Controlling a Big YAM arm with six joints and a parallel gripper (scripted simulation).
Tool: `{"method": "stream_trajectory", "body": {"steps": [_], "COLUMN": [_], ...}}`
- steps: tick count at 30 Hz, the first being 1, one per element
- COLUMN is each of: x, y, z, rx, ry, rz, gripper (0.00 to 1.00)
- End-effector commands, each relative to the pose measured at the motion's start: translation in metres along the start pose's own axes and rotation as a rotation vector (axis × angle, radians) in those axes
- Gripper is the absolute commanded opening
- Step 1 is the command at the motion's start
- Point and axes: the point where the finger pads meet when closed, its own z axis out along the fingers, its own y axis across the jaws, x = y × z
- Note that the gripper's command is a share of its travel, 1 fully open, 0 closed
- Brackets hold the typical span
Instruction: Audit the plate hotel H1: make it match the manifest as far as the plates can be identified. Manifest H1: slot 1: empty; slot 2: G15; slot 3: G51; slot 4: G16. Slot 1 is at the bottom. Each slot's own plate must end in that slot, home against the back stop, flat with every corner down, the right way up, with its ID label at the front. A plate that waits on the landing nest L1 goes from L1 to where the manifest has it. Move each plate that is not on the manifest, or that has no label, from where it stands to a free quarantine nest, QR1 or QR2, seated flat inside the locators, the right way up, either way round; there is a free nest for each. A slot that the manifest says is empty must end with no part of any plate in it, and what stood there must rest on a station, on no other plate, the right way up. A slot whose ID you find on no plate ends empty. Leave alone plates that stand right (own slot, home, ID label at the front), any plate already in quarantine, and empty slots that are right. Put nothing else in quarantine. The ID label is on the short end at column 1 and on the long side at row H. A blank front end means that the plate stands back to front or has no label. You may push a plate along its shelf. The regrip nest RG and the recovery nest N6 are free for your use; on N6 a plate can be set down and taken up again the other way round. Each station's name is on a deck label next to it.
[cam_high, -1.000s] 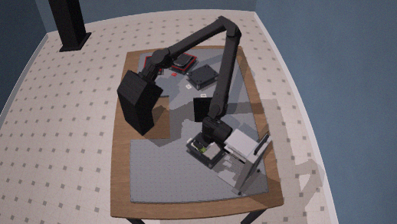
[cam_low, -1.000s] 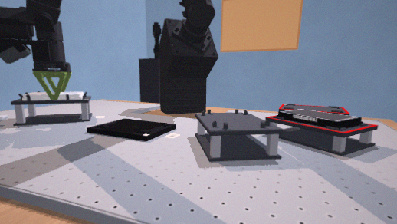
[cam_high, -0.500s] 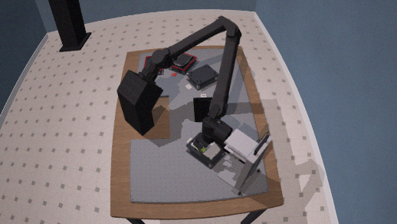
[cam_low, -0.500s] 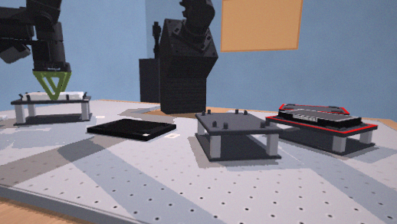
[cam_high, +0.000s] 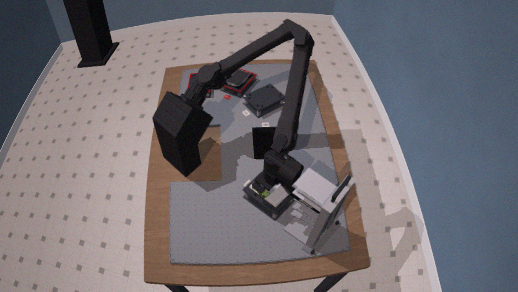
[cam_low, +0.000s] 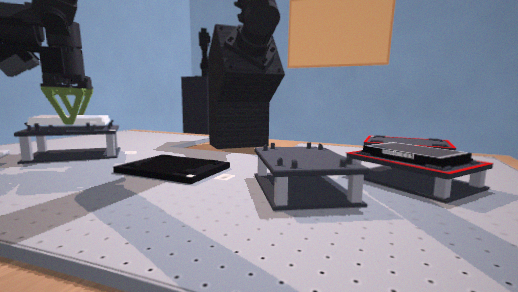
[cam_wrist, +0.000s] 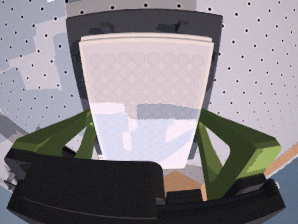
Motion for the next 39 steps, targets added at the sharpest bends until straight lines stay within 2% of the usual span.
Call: {"method": "stream_trajectory", "body": {"steps": [1,3,4,7,18,21,22,27,35,37,38,39], "x": [-0.014,-0.014,-0.011,-0.018,-0.018,-0.015,-0.017,-0.019,-0.019,-0.019,-0.015,-0.016], "y": [0.000,0.000,0.007,0.002,0.003,0.002,0.001,0.002,0.002,0.002,0.001,0.000], "z": [-0.018,-0.018,-0.010,-0.023,-0.034,-0.030,-0.036,-0.042,-0.050,-0.050,-0.044,-0.049], "rx": [0.001,0.001,0.000,0.001,0.002,0.002,0.002,0.003,0.003,0.003,0.002,0.003], "ry": [-0.036,-0.036,-0.016,-0.042,-0.041,-0.028,-0.040,-0.044,-0.044,-0.044,-0.026,-0.037], "rz": [-0.020,-0.020,-0.038,-0.028,-0.030,-0.030,-0.026,-0.031,-0.031,-0.031,-0.026,-0.024], "gripper": [0.86,0.86,0.86,0.86,0.86,0.86,0.86,0.86,0.86,0.86,0.86,0.86]}}
